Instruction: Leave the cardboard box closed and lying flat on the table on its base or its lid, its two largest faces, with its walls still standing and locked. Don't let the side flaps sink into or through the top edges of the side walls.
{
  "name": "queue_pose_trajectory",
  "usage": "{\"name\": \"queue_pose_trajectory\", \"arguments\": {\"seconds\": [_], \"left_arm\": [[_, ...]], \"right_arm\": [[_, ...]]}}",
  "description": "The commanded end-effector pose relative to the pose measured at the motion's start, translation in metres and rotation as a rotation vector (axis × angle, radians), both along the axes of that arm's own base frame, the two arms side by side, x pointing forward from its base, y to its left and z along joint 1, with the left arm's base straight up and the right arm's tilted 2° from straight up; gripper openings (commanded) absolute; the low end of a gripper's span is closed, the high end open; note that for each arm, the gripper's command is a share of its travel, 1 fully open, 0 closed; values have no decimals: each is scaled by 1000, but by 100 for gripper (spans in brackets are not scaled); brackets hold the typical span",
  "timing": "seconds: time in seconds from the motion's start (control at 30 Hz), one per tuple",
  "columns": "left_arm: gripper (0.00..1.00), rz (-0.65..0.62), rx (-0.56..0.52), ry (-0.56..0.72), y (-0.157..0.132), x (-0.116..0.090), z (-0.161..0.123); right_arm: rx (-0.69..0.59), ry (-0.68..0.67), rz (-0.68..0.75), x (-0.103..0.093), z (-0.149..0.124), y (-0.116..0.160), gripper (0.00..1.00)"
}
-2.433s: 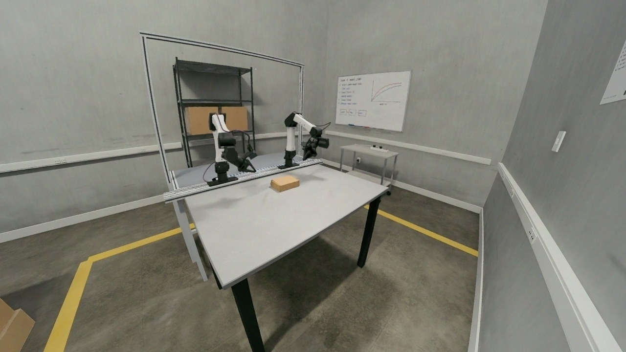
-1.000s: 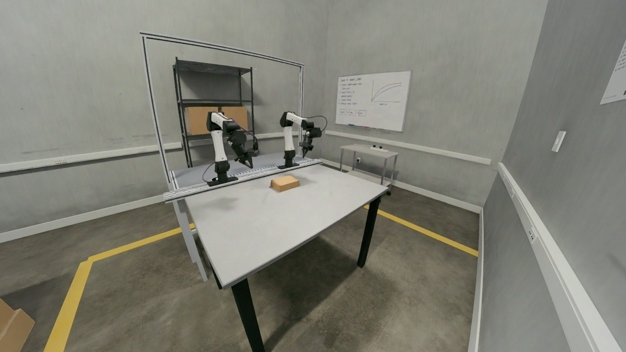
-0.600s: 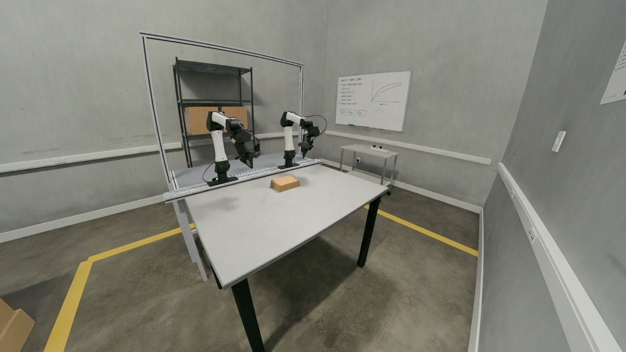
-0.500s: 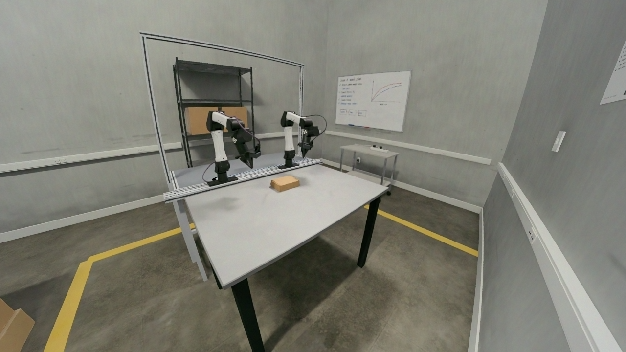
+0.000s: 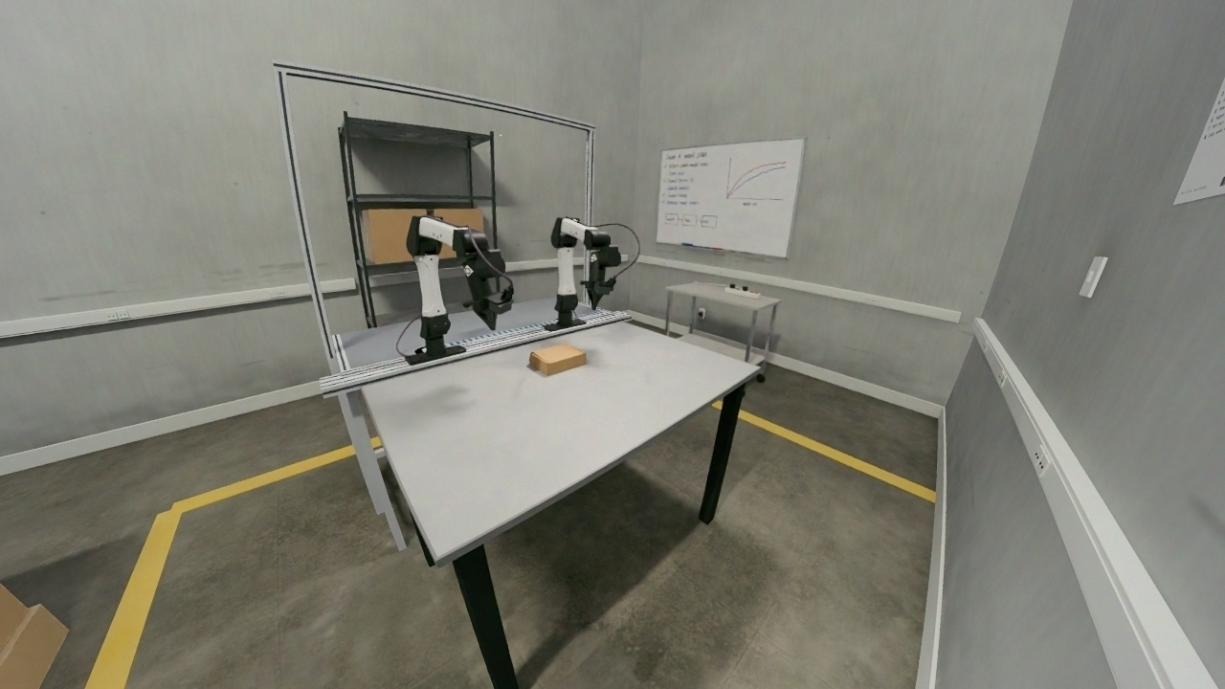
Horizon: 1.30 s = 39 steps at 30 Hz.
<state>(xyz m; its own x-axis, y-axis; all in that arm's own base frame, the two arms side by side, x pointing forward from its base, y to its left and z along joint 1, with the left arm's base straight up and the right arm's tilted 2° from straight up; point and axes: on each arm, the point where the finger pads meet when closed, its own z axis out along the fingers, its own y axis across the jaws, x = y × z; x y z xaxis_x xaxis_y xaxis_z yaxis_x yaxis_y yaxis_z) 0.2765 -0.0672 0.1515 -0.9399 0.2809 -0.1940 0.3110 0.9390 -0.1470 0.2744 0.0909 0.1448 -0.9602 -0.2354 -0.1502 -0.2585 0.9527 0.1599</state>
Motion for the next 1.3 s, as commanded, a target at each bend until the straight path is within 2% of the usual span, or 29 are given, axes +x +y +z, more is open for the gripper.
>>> {"name": "queue_pose_trajectory", "arguments": {"seconds": [0.0, 0.53, 0.77, 0.87, 1.2, 1.27], "left_arm": [[1, 91, 52, 41, 3, 0, 2], [1, 281, 162, 148, 3, 0, 2], [1, 326, 186, 170, 3, 0, 3], [1, 332, 181, 157, 5, -2, 6], [1, 325, 174, 163, 4, -2, 2], [1, 325, 174, 163, 4, -2, 2]], "right_arm": [[-56, 51, -89, 1, 0, -5, 1], [-169, 168, -266, 0, 0, -5, 1], [-169, 172, -276, 2, -1, -8, 1], [-156, 147, -296, 13, -4, 7, 1], [-150, 151, -295, 33, -18, 40, 1], [-150, 151, -295, 33, -18, 40, 1]]}}
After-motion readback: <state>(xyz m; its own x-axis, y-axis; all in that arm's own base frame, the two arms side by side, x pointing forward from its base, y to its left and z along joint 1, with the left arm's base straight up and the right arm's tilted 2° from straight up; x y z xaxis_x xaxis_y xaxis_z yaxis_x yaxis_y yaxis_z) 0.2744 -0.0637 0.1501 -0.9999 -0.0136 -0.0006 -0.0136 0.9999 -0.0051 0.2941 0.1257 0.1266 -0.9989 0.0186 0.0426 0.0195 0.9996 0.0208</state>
